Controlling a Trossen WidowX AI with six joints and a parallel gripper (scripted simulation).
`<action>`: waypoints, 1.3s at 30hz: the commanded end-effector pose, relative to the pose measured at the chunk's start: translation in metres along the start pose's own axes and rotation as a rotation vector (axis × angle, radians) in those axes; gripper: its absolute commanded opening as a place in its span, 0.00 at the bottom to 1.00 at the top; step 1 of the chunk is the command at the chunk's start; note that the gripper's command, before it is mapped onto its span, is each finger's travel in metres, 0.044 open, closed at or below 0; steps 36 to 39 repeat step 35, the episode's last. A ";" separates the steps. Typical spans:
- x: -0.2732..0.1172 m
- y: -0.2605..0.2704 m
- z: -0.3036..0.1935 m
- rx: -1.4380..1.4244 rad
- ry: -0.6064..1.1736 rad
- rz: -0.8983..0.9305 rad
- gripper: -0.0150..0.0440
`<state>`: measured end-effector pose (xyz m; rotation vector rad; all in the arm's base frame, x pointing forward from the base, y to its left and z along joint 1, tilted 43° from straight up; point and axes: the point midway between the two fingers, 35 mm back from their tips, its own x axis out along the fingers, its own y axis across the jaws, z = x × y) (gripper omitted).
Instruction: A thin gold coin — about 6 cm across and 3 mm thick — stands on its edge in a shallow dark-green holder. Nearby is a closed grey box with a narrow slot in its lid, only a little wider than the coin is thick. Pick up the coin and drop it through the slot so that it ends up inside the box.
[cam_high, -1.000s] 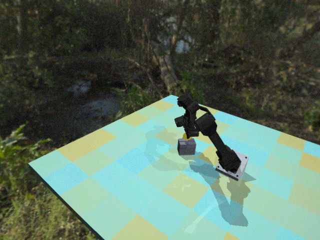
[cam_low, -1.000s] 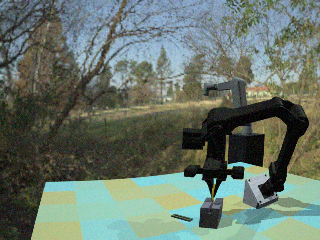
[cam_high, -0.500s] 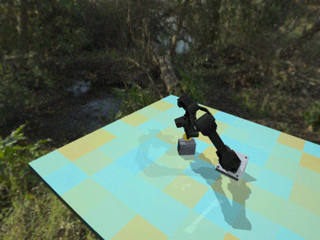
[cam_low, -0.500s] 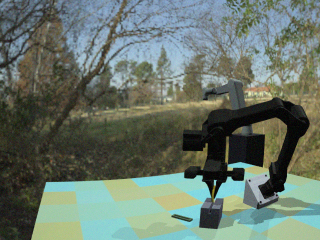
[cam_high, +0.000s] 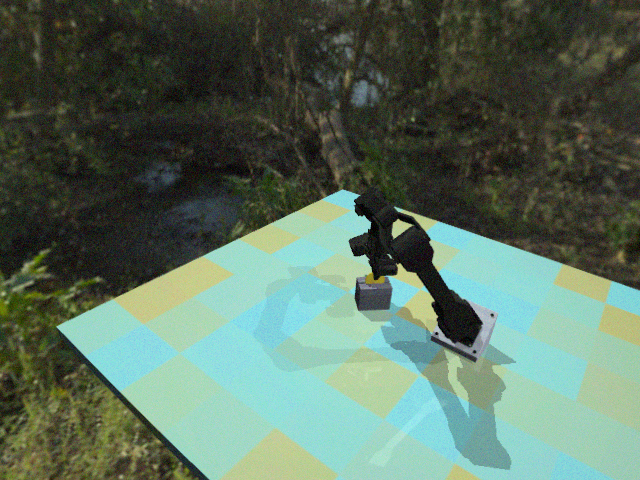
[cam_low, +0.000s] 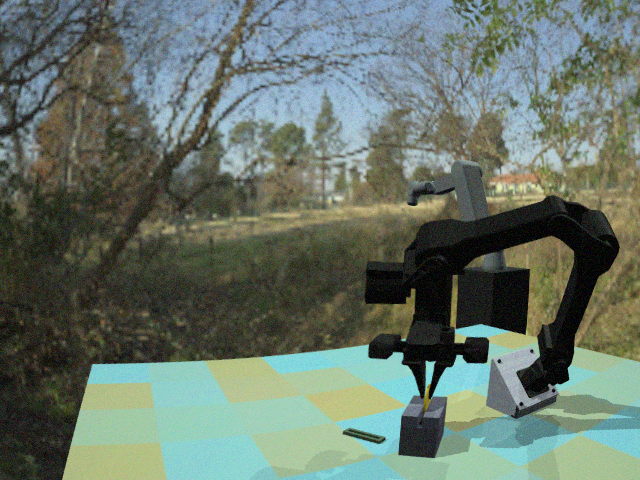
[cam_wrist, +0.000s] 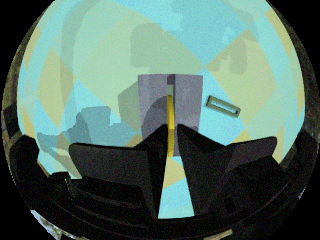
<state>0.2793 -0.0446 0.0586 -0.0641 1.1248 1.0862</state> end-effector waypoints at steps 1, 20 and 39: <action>0.000 0.000 0.000 -0.001 0.000 0.000 0.48; -0.020 0.000 0.000 0.000 0.001 0.000 0.93; -0.061 0.004 -0.002 0.003 -0.002 0.003 1.00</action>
